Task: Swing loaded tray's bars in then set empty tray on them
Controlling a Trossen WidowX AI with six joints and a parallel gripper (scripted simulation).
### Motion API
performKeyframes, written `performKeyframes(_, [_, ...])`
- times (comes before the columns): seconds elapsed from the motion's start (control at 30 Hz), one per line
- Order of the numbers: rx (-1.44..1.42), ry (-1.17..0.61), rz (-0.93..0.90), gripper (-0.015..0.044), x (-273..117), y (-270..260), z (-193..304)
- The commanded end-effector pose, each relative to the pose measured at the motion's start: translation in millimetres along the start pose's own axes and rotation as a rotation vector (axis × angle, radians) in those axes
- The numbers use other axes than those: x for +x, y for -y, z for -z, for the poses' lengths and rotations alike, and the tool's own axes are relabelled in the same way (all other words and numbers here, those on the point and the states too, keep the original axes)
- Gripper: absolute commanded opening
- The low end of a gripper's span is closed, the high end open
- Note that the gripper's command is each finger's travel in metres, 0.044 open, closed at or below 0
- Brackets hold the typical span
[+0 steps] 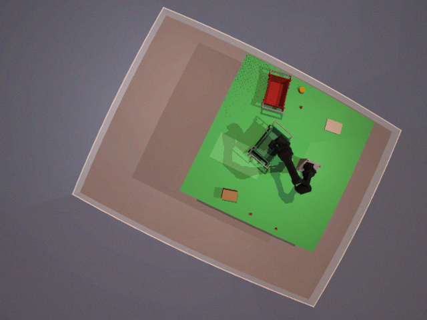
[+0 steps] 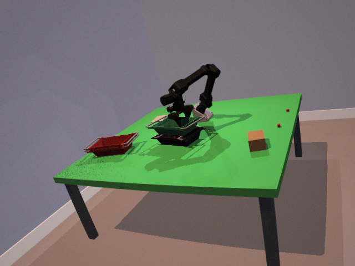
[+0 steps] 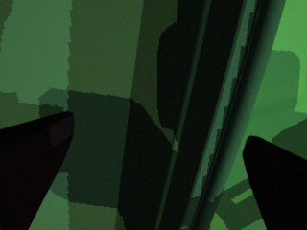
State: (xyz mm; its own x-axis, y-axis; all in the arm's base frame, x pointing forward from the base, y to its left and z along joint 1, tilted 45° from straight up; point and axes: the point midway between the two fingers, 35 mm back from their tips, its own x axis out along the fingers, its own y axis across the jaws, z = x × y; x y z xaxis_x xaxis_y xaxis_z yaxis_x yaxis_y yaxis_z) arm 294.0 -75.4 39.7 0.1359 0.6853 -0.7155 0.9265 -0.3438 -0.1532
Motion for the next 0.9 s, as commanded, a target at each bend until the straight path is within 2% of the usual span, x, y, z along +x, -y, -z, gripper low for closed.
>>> performKeyframes(0.0, [0.000, -0.002, 0.001, 0.0425, 1, 1, 0])
performKeyframes(0.03, [0.000, -0.002, 0.001, 0.0440, 1, 1, 0])
performKeyframes(0.37, [0.002, 0.002, -0.004, 0.0440, -9, -2, 0])
performKeyframes(0.87, [0.020, 0.010, -0.038, 0.0440, -100, -1, -1])
